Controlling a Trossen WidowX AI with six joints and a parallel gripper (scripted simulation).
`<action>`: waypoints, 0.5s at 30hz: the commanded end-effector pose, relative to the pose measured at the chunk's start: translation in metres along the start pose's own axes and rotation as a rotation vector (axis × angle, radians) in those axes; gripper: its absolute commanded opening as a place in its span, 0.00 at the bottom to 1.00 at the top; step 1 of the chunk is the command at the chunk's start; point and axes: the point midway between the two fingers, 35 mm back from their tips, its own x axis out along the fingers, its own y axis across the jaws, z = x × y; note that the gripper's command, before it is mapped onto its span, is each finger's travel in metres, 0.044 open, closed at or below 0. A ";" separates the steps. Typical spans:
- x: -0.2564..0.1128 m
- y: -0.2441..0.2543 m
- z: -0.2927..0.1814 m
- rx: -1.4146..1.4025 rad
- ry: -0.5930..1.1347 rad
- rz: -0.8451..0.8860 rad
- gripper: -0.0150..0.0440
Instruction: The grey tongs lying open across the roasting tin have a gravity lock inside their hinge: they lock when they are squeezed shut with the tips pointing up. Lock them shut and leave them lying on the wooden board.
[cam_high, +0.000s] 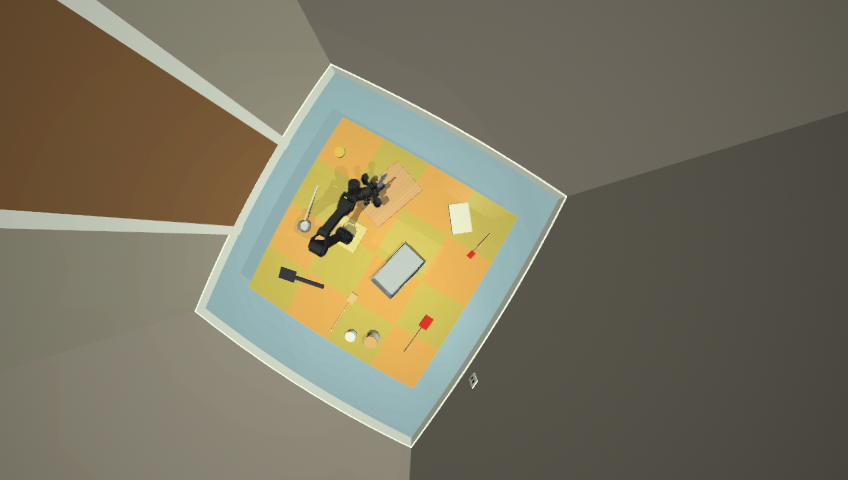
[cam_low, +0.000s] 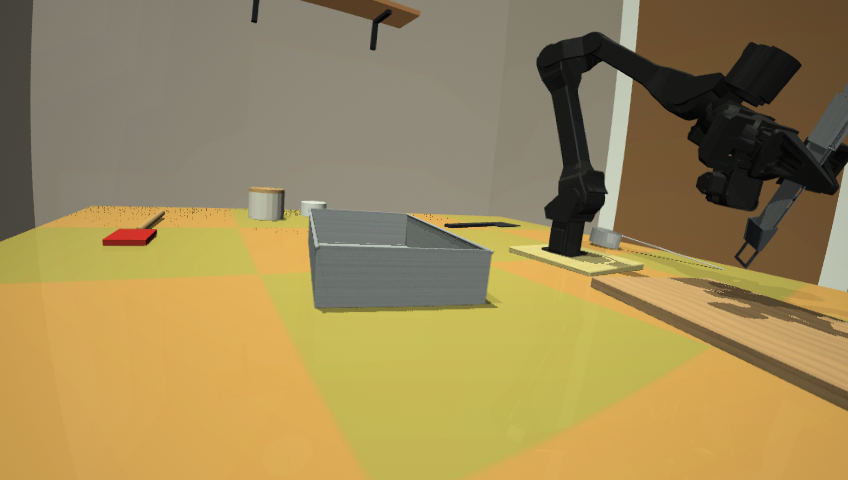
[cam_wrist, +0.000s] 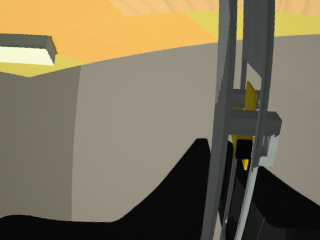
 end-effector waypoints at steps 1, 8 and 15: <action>0.005 -0.002 -0.007 -0.001 -0.037 -0.004 0.00; 0.013 -0.006 -0.011 -0.022 -0.137 -0.010 0.00; 0.020 -0.007 -0.015 -0.035 -0.239 -0.015 0.00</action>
